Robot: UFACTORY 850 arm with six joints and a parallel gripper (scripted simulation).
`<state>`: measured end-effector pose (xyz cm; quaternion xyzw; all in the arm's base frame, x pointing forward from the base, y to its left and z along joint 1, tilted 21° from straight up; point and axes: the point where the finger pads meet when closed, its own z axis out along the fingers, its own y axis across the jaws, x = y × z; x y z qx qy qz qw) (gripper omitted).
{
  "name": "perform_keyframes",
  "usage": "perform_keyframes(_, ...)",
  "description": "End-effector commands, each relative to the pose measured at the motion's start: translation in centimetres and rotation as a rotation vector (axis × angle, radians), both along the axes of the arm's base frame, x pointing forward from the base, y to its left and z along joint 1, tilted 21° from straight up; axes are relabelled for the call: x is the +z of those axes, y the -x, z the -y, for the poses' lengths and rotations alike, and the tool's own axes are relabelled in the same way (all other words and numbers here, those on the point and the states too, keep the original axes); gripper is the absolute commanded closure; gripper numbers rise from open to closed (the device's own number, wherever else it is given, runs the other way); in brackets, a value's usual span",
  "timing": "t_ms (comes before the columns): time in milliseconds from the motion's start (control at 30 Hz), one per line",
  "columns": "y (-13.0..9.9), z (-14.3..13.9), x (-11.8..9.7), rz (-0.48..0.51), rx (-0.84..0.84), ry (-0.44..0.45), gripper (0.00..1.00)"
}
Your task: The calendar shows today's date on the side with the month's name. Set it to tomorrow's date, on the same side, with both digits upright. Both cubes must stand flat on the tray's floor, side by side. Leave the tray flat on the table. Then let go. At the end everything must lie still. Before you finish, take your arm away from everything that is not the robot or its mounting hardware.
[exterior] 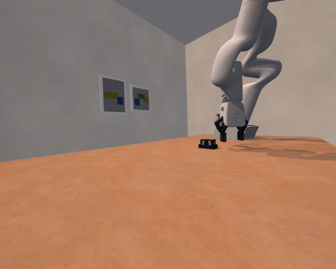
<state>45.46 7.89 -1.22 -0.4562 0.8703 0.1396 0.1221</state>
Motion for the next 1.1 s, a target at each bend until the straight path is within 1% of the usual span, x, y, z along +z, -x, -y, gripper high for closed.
perform_keyframes(0, 0.0, 0.5, 1.2, 0.000, 0.000, 0.000, 0.00)
perform_keyframes(133, 0.1, 0.8, 2.1, 0.000, 0.000, 0.000, 0.00)
perform_keyframes(367, 0.2, 0.9, 2.2, 0.000, 0.000, 0.000, 0.00)
perform_keyframes(567, 1.7, 2.2, 2.0, 0.000, 0.000, 0.000, 0.00)
perform_keyframes(867, 2.4, 2.8, 1.9, 0.000, 0.000, 0.000, 0.00)
perform_keyframes(1067, 3.8, 3.9, 1.6, 0.000, 0.000, 0.000, 0.00)
